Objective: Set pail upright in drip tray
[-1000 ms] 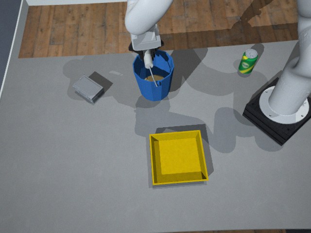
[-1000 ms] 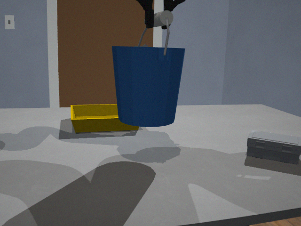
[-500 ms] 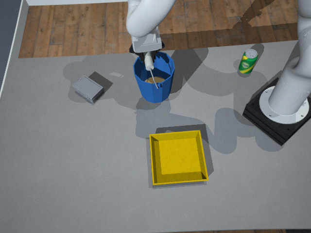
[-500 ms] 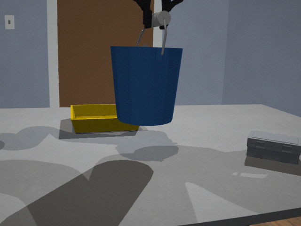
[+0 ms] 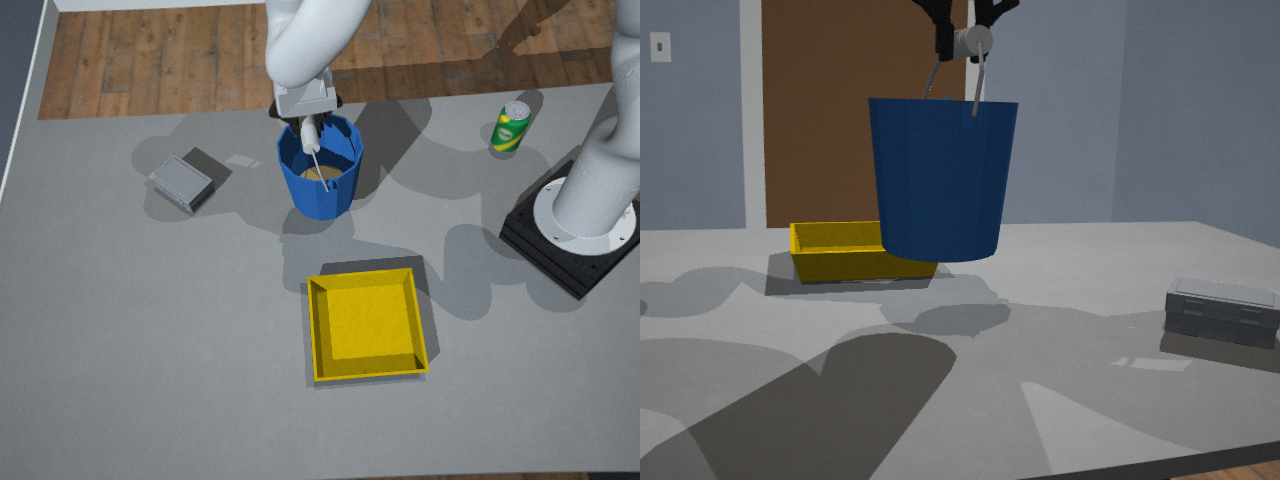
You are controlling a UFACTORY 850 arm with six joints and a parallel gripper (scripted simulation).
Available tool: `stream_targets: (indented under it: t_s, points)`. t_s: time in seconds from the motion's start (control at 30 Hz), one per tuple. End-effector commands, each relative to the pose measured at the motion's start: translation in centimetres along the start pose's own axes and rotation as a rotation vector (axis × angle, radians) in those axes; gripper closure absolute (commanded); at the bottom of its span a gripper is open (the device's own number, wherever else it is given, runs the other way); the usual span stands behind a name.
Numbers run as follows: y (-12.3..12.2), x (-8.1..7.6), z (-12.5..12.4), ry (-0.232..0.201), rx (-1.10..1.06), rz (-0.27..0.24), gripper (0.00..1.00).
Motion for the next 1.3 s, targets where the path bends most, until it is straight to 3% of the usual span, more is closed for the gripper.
stream_targets:
  t_s: [0.0,1.27]
  points:
    - [0.6,-0.1,-0.1,-0.002,0.000,0.000,1.00]
    - [9.9,-0.1,-2.7,-0.002,0.000,0.000,1.00]
Point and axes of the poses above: the point where the finger pads meet when closed, its own x axis out along the fingers, its own z axis across the jaws, y = z × x, the point moved 2 cm from there along -x, back along the fingers, and after that the axes turned 8 degrees about x, right-handed, at the moved point
